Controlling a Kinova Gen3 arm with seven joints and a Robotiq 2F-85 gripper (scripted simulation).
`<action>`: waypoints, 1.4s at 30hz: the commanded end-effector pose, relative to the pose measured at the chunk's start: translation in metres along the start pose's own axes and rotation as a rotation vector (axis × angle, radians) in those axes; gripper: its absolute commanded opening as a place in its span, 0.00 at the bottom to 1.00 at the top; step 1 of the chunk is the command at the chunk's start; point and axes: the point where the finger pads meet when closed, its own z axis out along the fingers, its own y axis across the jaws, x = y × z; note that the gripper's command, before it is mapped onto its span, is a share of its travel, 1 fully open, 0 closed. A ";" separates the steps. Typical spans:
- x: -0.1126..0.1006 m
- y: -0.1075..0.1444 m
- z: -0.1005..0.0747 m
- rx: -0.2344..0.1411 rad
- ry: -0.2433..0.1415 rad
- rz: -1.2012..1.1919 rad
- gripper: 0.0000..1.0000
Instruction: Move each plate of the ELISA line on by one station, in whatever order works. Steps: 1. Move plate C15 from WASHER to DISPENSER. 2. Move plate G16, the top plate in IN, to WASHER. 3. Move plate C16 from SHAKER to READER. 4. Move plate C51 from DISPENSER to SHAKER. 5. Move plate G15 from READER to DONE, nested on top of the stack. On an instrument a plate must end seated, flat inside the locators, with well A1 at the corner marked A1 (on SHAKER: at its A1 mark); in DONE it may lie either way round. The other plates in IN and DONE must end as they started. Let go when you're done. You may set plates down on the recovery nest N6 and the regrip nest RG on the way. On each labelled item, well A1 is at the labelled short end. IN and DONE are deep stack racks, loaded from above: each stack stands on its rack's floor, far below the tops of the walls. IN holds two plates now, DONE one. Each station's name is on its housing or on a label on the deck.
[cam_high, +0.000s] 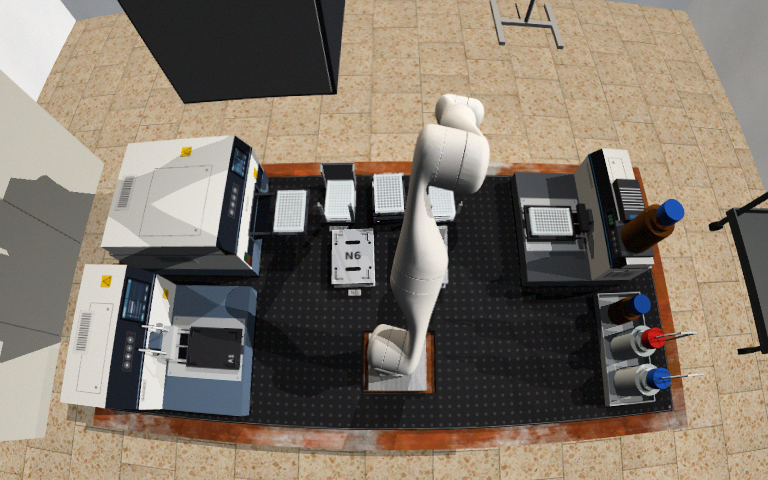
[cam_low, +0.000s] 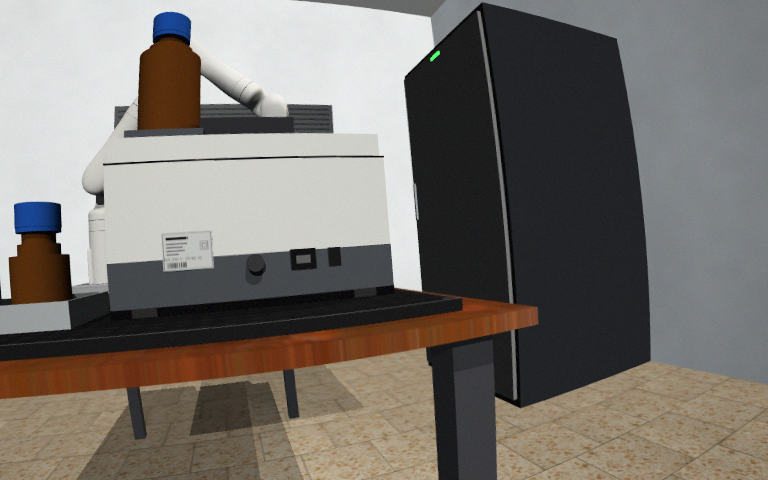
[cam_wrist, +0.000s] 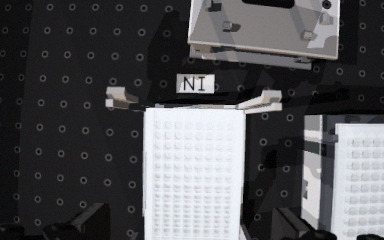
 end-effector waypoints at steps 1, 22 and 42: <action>-0.001 0.000 0.003 0.001 -0.002 0.000 1.00; -0.001 0.000 0.029 0.001 -0.002 0.000 1.00; -0.001 0.000 0.053 0.001 -0.002 0.000 1.00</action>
